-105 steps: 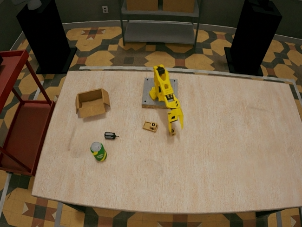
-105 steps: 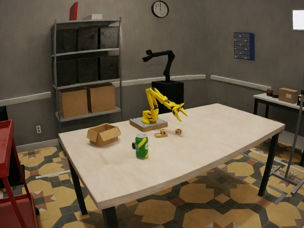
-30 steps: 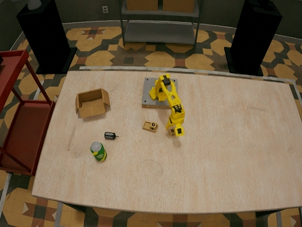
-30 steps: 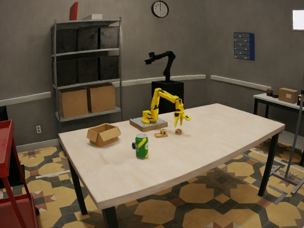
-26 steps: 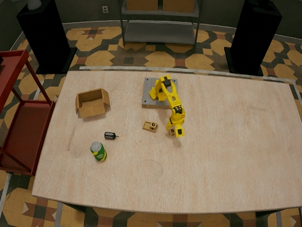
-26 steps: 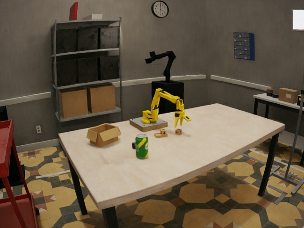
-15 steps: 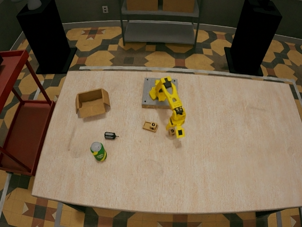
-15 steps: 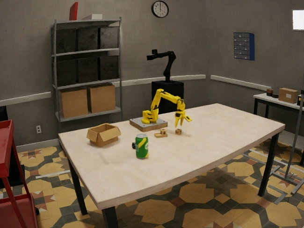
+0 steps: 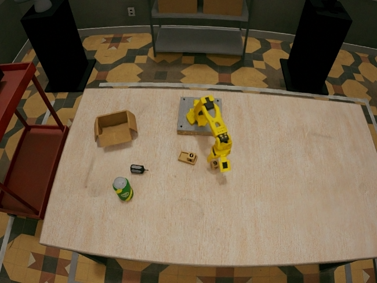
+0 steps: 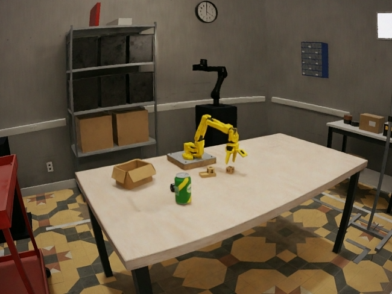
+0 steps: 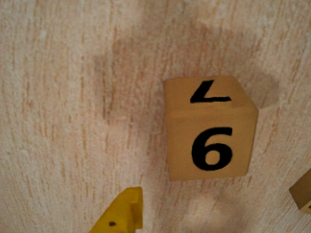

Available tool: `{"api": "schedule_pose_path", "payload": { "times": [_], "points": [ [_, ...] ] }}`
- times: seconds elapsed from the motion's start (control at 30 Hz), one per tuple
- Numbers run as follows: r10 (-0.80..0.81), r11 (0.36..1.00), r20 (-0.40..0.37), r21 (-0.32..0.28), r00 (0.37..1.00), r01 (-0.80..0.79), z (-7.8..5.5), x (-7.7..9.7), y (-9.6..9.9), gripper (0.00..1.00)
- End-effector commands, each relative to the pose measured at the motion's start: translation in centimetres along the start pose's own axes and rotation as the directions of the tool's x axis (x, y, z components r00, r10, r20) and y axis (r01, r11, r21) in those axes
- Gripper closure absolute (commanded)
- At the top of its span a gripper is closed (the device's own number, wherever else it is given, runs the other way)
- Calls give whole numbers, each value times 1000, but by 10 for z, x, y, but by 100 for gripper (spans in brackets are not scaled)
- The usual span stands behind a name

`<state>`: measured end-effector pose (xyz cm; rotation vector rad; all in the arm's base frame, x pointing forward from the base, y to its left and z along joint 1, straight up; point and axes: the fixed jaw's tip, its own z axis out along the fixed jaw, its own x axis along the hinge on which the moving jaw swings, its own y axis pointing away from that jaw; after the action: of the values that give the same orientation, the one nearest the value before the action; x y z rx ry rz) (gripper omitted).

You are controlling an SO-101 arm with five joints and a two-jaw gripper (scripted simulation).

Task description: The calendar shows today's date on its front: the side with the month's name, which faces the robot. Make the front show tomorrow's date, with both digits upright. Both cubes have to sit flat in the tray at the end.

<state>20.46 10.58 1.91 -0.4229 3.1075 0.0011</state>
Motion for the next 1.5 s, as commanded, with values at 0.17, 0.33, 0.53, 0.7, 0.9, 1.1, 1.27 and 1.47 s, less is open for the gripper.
{"api": "schedule_pose_path", "payload": {
  "times": [0.17,0.33,0.53,0.7,0.9,1.1,1.27,1.47],
  "points": [
    [-44,999,-19,2,999,44,-1,3,5,65],
    [-44,999,-19,2,999,44,-1,3,5,65],
    [-44,999,-19,2,999,44,-1,3,5,65],
    [-44,999,-19,2,999,44,-1,2,5,65],
    [-44,999,-19,2,999,44,3,2,5,65],
    [-44,999,-19,2,999,44,7,2,5,65],
    [-44,999,-19,2,999,44,15,2,5,65],
    [-44,999,-19,2,999,44,25,2,5,65]
  ]
}}
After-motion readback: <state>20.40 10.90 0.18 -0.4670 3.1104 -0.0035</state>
